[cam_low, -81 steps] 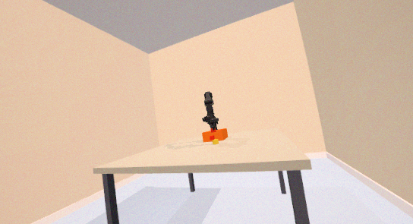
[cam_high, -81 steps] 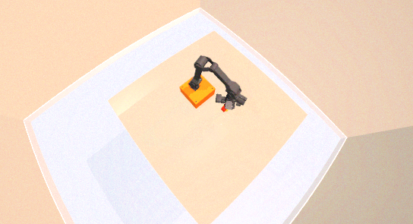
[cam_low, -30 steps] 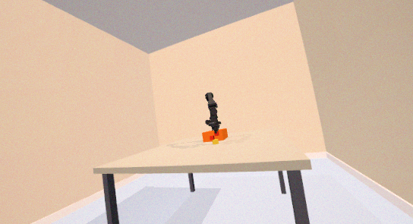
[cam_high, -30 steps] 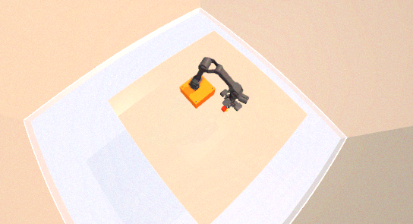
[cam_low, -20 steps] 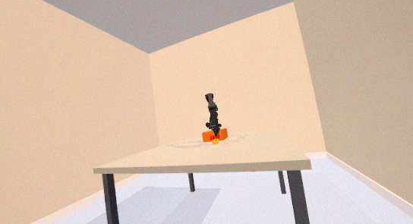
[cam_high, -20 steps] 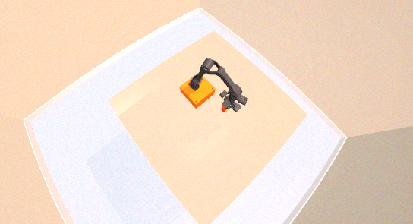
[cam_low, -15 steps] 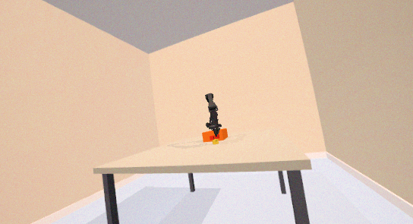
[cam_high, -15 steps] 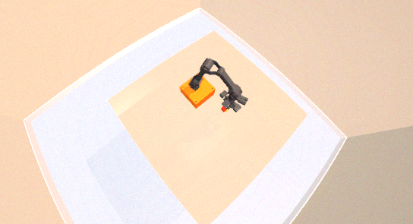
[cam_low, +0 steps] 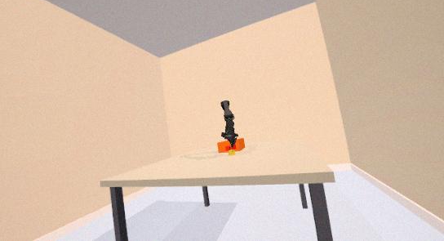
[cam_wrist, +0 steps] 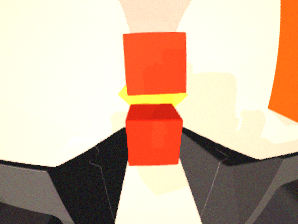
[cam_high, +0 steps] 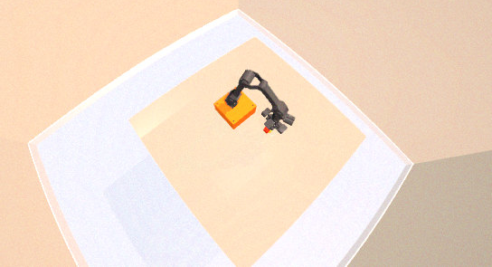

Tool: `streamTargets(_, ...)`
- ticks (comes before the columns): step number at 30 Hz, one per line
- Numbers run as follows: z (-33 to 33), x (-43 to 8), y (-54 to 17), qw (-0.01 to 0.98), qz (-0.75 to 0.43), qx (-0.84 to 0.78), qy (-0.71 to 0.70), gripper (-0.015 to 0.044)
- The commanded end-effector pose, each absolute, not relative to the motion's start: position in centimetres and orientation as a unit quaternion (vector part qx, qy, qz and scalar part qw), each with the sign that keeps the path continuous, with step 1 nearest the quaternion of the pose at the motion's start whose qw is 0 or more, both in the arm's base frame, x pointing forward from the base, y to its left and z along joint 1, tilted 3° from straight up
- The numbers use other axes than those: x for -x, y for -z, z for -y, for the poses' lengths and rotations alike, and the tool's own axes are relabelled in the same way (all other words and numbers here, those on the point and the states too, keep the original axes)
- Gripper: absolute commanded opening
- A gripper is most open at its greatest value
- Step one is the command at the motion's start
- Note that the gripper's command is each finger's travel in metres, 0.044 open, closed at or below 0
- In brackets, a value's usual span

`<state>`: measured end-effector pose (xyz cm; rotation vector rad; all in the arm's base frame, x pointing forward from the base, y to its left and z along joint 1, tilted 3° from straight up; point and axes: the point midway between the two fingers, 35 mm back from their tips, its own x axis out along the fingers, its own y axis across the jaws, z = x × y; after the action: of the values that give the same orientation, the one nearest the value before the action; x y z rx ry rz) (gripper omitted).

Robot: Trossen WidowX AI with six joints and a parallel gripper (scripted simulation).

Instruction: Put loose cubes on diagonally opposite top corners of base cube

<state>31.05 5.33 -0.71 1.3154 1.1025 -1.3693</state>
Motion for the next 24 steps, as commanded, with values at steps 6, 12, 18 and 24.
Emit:
streamTargets(6,-5.3,-30.9,0.8,0.455,-0.45,-0.532,0.554,0.0105)
streamTargets(12,-5.3,-30.9,0.8,0.455,-0.45,-0.532,0.554,0.0205)
streamTargets(18,-5.3,-31.0,0.2,0.455,-0.448,-0.533,0.555,0.0205)
streamTargets(24,-5.4,-31.1,-0.7,0.455,-0.447,-0.533,0.555,0.0205)
